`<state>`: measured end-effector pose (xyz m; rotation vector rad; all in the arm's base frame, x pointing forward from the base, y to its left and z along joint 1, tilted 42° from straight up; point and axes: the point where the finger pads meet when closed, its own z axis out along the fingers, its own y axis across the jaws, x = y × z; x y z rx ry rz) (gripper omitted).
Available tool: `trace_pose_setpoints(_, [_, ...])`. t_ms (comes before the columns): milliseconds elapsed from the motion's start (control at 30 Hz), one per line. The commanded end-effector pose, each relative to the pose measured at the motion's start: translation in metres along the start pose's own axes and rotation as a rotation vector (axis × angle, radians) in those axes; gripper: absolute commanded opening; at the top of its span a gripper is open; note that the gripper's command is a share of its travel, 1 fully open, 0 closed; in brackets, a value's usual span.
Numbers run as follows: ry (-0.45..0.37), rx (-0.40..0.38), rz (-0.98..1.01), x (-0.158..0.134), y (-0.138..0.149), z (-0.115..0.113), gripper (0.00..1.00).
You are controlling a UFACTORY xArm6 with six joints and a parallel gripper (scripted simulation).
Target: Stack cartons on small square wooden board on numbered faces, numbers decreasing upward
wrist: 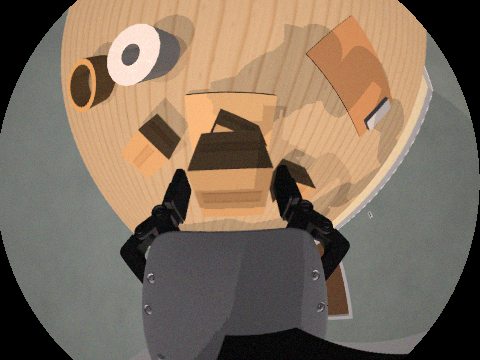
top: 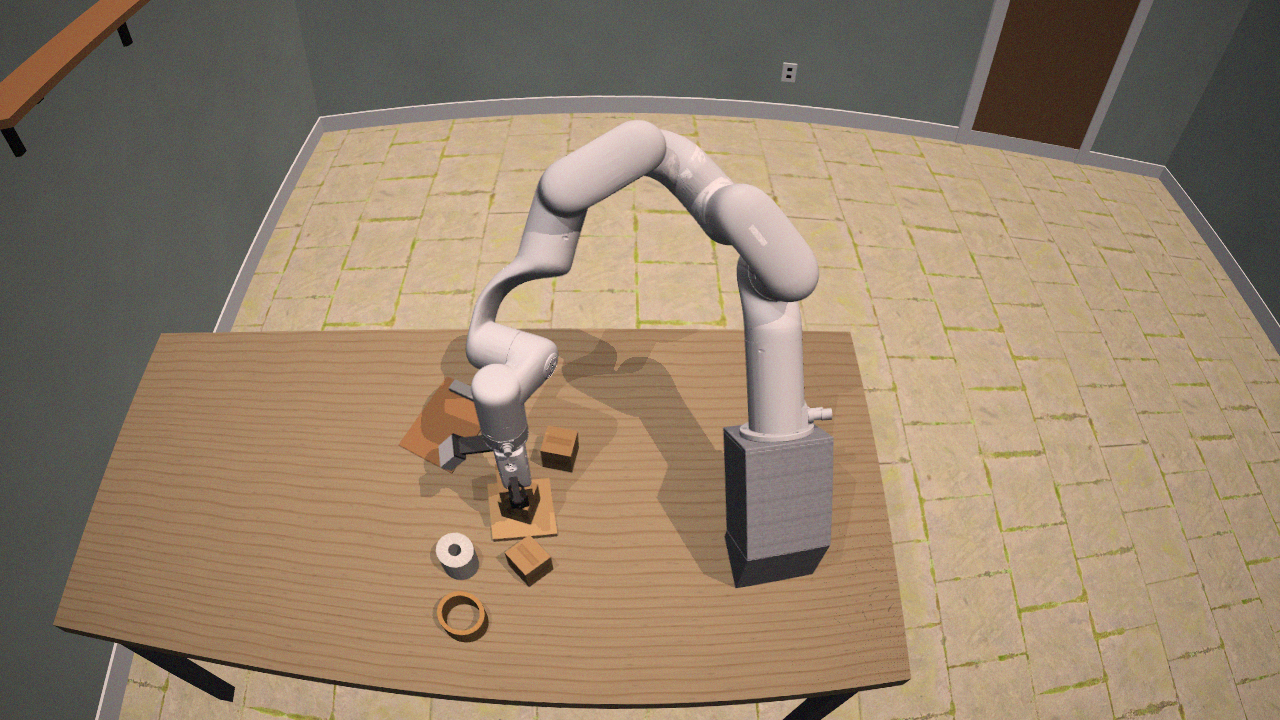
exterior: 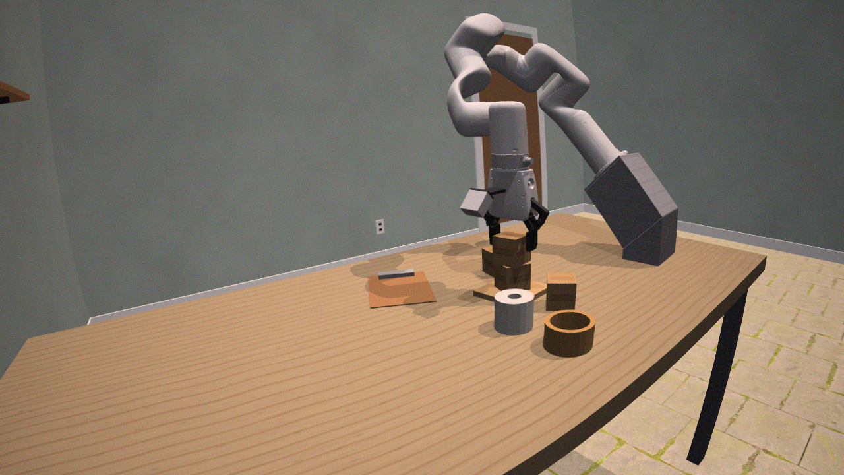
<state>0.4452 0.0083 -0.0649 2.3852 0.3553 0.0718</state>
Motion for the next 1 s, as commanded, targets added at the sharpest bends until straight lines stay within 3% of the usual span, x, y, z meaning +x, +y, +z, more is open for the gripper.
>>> trace_pose_setpoints(0, [0.003, 0.001, 0.001, 0.001, 0.000, -0.001, 1.00])
trace_pose_setpoints(200, [0.003, 0.000, 0.001, 0.001, 0.000, -0.006, 1.00])
trace_pose_setpoints(400, [0.003, 0.003, 0.000, 0.000, -0.001, -0.064, 1.00])
trace_pose_setpoints(967, [0.003, 0.004, 0.000, 0.000, -0.001, -0.065, 1.00])
